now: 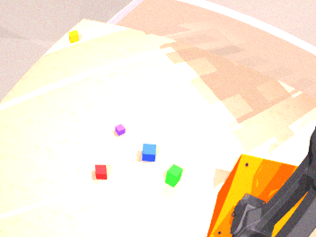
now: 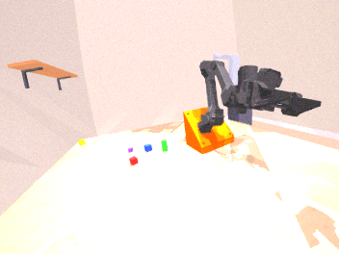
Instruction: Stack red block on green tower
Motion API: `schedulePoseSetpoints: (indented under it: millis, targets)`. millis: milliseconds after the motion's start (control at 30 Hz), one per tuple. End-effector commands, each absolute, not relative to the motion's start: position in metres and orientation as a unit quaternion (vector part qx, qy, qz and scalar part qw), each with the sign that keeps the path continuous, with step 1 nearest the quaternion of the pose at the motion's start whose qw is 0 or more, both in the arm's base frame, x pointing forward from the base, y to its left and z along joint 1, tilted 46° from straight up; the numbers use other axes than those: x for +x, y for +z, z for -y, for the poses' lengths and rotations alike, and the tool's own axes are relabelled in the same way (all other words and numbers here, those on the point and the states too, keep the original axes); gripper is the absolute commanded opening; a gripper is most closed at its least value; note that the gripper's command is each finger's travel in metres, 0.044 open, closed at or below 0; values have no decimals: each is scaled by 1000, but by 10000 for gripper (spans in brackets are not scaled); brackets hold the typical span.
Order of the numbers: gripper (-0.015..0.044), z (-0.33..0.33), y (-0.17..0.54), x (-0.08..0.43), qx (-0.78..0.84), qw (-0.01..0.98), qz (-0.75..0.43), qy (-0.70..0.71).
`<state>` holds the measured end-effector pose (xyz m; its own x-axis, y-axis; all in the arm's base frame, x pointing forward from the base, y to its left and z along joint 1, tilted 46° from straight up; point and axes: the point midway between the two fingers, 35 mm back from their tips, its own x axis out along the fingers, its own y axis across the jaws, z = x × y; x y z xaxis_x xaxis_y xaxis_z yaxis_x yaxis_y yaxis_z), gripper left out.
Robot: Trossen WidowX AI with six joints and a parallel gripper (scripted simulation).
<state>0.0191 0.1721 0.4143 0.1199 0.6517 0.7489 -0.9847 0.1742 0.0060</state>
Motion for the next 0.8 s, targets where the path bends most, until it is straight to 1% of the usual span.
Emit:
schedulePoseSetpoints:
  millis: [0, 367, 767]
  targets:
    - [440, -206, 409, 32, 183, 734, 299, 581]
    - [440, -275, 376, 94, -8, 801, 221, 556]
    - [440, -309, 304, 188, -171, 829, 68, 528]
